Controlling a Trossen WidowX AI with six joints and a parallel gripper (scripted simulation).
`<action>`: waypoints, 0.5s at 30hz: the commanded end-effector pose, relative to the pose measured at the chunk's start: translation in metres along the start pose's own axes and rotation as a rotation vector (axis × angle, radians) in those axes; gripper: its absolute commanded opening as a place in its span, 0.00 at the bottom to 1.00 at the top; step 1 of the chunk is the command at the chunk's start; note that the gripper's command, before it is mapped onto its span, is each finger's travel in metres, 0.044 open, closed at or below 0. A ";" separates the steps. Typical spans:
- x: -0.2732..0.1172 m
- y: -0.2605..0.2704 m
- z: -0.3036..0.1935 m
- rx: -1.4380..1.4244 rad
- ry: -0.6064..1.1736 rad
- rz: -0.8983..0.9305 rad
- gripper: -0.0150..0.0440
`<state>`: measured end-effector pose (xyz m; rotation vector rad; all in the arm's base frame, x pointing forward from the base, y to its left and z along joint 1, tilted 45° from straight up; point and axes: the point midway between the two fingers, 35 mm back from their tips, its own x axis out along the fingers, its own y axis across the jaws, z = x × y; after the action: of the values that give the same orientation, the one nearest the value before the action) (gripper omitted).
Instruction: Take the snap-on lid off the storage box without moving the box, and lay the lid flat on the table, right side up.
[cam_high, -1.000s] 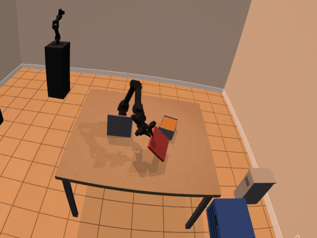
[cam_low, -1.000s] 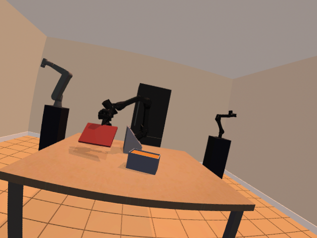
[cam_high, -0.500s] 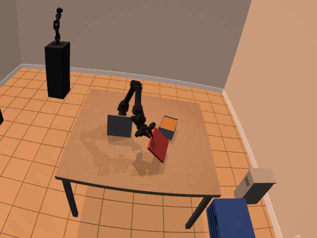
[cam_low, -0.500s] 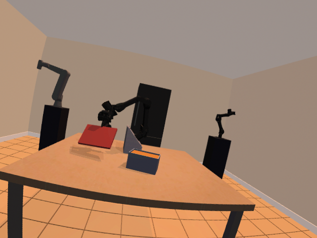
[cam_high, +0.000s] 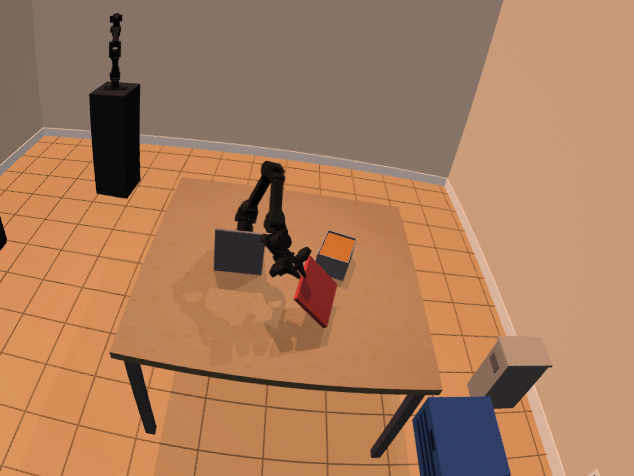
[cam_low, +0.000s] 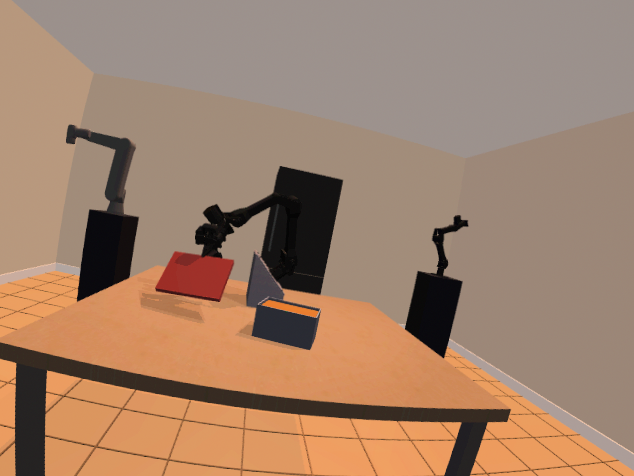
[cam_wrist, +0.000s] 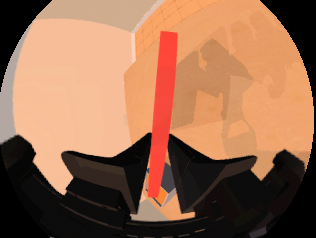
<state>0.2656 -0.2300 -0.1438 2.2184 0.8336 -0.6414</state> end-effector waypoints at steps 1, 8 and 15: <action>0.002 -0.001 -0.001 0.003 0.005 0.007 0.25; 0.005 -0.005 -0.001 0.003 0.005 0.007 0.25; 0.009 -0.009 -0.001 0.003 0.005 0.007 0.25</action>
<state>0.2643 -0.2217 -0.1525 2.2186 0.8335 -0.6413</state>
